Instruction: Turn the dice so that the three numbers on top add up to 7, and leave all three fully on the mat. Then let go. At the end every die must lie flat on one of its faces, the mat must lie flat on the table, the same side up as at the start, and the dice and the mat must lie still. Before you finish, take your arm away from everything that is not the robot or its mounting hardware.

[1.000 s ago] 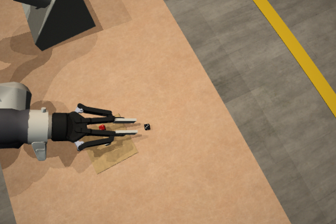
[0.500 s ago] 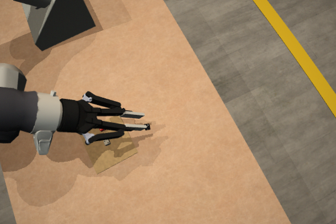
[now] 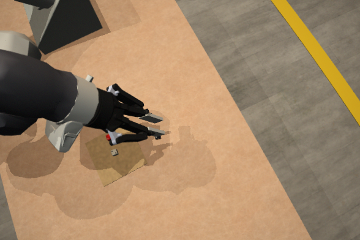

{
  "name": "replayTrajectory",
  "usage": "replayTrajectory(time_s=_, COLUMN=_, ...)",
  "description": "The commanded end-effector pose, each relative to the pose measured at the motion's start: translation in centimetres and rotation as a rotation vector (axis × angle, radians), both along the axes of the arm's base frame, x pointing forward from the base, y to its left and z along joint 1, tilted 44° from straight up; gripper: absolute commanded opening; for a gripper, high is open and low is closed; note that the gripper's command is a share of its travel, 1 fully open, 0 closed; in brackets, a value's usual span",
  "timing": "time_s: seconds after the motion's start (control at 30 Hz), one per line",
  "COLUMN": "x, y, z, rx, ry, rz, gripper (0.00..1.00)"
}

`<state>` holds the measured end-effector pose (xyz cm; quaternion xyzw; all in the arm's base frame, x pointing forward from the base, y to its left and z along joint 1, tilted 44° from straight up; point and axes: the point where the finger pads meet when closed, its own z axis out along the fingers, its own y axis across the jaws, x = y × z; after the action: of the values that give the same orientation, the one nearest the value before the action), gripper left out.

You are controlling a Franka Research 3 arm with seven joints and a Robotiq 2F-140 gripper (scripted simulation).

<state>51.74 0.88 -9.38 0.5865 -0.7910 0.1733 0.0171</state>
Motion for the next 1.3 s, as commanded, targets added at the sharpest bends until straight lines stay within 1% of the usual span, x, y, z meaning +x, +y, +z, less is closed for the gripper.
replayTrajectory(time_s=0.0, x=-0.3, y=-1.7, z=-0.2, rx=-0.141, ry=0.061, rz=-0.082, gripper=0.19)
replayTrajectory(time_s=0.07, x=-0.3, y=-1.3, z=0.0, rx=-0.173, ry=0.071, rz=-0.090, gripper=0.19)
replayTrajectory(time_s=0.1, x=-0.2, y=-0.9, z=0.0, rx=-0.201, ry=0.079, rz=-0.097, gripper=0.19)
replayTrajectory(time_s=0.17, x=-0.2, y=-0.9, z=0.0, rx=-0.201, ry=0.079, rz=-0.097, gripper=0.19)
replayTrajectory(time_s=0.23, x=0.1, y=-0.1, z=0.2, rx=-0.270, ry=0.099, rz=-0.115, gripper=0.19)
replayTrajectory(time_s=0.33, x=0.1, y=0.7, z=0.5, rx=-0.332, ry=0.118, rz=-0.132, gripper=0.19)
replayTrajectory(time_s=0.37, x=0.1, y=0.8, z=0.5, rx=-0.335, ry=0.119, rz=-0.133, gripper=0.19)
replayTrajectory(time_s=0.4, x=0.3, y=1.1, z=0.5, rx=-0.369, ry=0.128, rz=-0.141, gripper=0.19)
replayTrajectory(time_s=0.43, x=0.4, y=1.1, z=0.5, rx=-0.371, ry=0.129, rz=-0.142, gripper=0.19)
replayTrajectory(time_s=0.53, x=0.5, y=2.0, z=0.7, rx=-0.439, ry=0.149, rz=-0.159, gripper=0.19)
replayTrajectory(time_s=0.6, x=0.5, y=2.2, z=0.8, rx=-0.455, ry=0.154, rz=-0.164, gripper=0.19)
replayTrajectory(time_s=0.73, x=0.5, y=2.3, z=0.8, rx=-0.458, ry=0.155, rz=-0.165, gripper=0.19)
replayTrajectory(time_s=0.77, x=0.5, y=2.3, z=0.8, rx=-0.458, ry=0.155, rz=-0.165, gripper=1.00)
replayTrajectory(time_s=1.1, x=0.5, y=2.2, z=0.8, rx=-0.459, ry=0.161, rz=-0.154, gripper=1.00)
replayTrajectory(time_s=1.13, x=0.5, y=2.1, z=0.8, rx=-0.461, ry=0.175, rz=-0.132, gripper=1.00)
replayTrajectory(time_s=1.23, x=0.4, y=1.7, z=0.5, rx=-0.473, ry=0.253, rz=-0.002, gripper=1.00)
replayTrajectory(time_s=1.27, x=0.4, y=1.7, z=0.5, rx=-0.473, ry=0.253, rz=-0.002, gripper=1.00)
